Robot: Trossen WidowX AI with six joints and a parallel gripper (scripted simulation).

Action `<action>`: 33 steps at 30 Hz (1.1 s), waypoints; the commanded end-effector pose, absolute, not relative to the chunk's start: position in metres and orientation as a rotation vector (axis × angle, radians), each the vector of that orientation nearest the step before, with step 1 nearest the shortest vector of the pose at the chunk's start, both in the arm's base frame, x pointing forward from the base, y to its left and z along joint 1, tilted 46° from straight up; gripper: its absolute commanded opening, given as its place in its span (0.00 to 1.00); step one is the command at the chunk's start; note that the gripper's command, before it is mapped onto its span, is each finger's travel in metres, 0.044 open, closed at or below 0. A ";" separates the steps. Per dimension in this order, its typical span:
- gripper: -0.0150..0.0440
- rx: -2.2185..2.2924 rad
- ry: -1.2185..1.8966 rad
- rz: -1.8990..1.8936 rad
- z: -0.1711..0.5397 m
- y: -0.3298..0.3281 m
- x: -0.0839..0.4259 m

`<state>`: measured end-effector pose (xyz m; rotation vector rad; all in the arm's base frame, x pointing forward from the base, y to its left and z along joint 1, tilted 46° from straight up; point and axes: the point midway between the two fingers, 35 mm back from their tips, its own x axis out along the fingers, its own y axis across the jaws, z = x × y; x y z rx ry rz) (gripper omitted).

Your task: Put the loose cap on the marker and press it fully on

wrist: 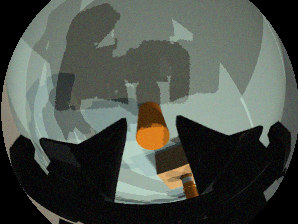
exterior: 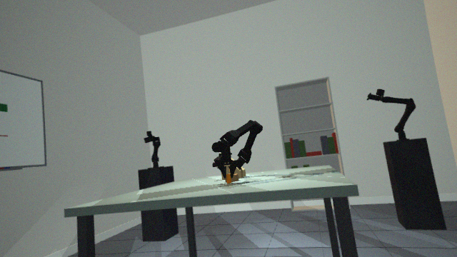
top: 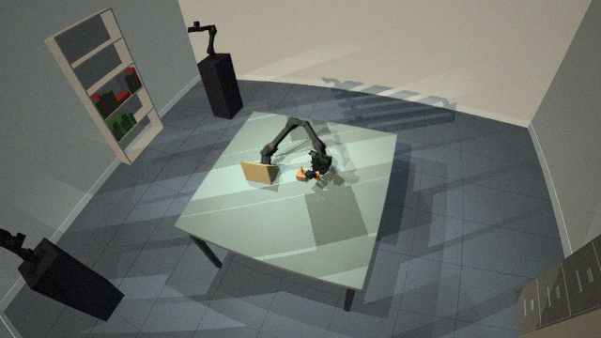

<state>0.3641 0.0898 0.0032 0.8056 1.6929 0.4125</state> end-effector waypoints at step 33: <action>0.25 0.811 1.700 0.412 0.016 0.076 0.365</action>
